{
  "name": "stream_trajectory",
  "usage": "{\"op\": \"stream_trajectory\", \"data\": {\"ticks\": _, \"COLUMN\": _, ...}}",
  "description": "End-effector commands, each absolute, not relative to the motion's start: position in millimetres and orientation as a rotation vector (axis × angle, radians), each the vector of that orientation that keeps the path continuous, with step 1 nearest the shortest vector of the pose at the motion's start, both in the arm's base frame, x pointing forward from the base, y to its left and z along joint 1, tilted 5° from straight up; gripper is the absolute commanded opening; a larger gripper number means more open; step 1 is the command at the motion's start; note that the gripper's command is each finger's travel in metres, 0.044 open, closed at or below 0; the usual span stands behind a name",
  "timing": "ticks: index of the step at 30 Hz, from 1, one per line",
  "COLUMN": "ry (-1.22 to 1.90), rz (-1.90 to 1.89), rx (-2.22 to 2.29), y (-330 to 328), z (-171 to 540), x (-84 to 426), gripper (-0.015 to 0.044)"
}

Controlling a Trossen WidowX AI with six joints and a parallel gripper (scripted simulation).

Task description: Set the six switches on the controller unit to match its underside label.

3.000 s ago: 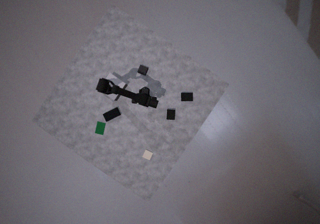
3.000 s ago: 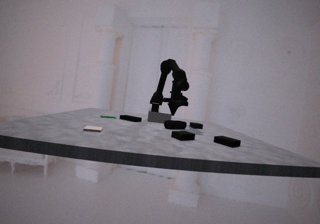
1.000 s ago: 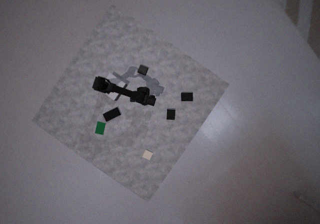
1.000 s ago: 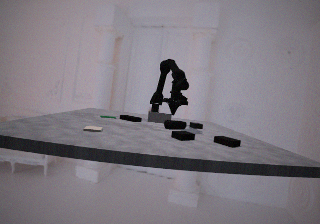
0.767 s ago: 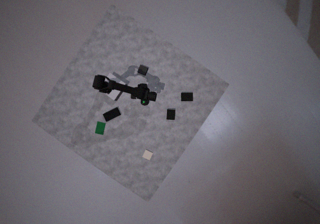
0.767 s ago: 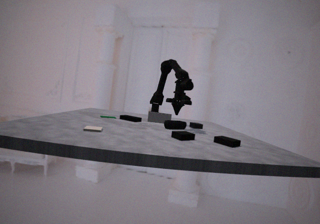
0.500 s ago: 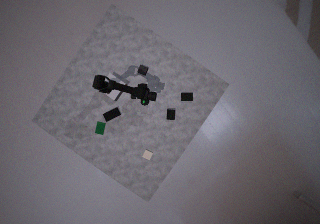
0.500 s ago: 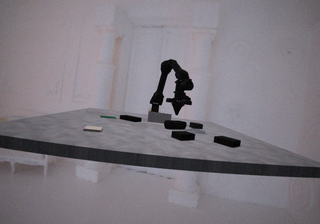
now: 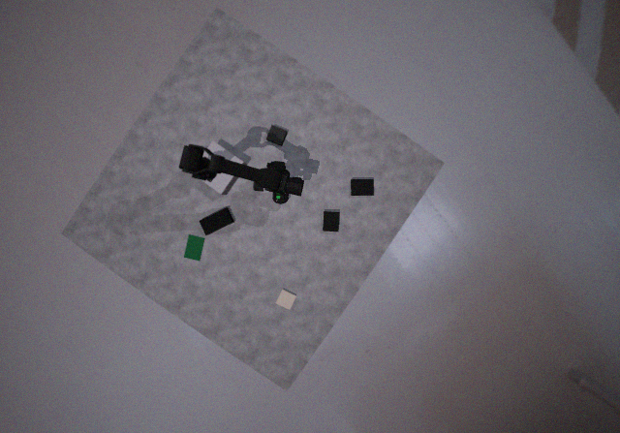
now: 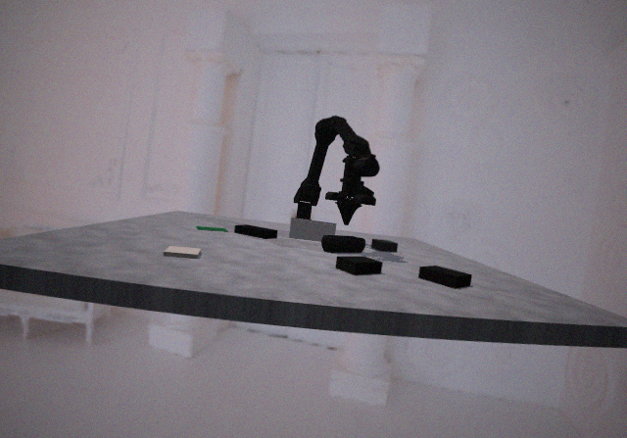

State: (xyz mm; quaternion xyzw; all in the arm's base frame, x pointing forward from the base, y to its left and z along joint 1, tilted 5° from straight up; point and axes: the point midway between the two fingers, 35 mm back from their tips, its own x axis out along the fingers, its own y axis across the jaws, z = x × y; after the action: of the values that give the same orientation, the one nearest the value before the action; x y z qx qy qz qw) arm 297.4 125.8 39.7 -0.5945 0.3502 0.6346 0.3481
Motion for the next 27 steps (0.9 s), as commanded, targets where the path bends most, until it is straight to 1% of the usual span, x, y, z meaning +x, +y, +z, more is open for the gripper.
{"op": "stream_trajectory", "data": {"ticks": 1, "ry": 0.909, "rz": 1.648, "rx": -1.536, "y": 126.2, "z": 39.8, "x": 296.6, "gripper": 0.0}}
{"op": "stream_trajectory", "data": {"ticks": 14, "ry": 0.901, "rz": 1.643, "rx": -1.538, "y": 125.3, "z": 38.8, "x": 295.1, "gripper": 0.0}}
{"op": "stream_trajectory", "data": {"ticks": 27, "ry": 0.764, "rz": 1.533, "rx": -1.566, "y": 105.5, "z": 17.2, "x": 260.6, "gripper": 0.0}}
